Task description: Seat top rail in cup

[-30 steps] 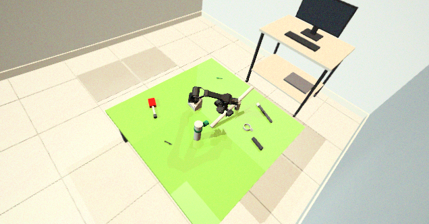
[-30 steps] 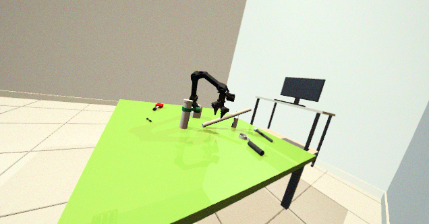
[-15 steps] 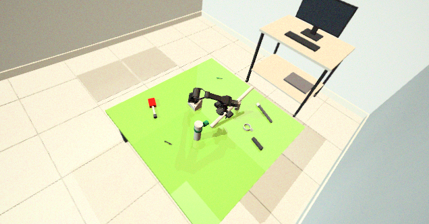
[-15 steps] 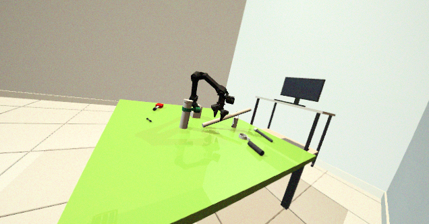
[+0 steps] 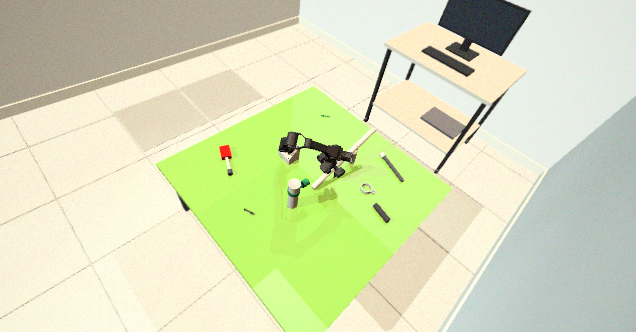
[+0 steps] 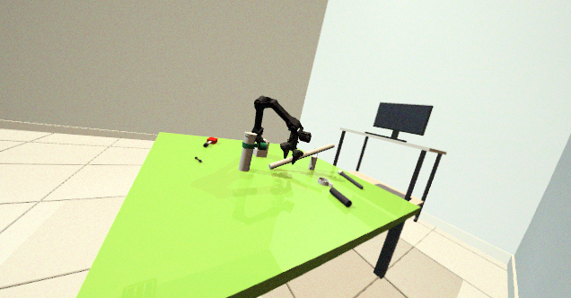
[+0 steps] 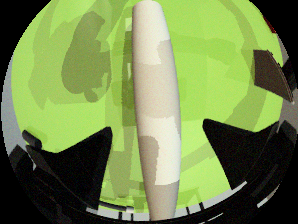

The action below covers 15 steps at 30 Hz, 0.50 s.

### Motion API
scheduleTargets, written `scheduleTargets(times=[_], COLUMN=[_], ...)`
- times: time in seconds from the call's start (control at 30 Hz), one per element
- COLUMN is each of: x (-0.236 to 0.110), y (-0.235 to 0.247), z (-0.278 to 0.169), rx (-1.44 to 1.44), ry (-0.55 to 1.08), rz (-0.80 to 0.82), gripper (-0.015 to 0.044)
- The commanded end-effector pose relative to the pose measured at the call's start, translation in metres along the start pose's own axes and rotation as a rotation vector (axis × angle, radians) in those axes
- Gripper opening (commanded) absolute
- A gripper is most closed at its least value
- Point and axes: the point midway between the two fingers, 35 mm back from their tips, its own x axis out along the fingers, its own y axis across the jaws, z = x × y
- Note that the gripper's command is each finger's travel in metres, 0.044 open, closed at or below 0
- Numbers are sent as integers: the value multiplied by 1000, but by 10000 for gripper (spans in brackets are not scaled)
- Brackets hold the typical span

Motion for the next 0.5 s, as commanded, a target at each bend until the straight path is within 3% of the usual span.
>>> scheduleTargets(times=[0.0, 0.2, 0.47], x=[9, 16, 16], y=[-2, -2, -2], z=[2, 2, 2], rx=[-6, -6, -6], ry=[-8, -9, -8], rz=[-2, -2, -2], gripper=[440, 440, 230])
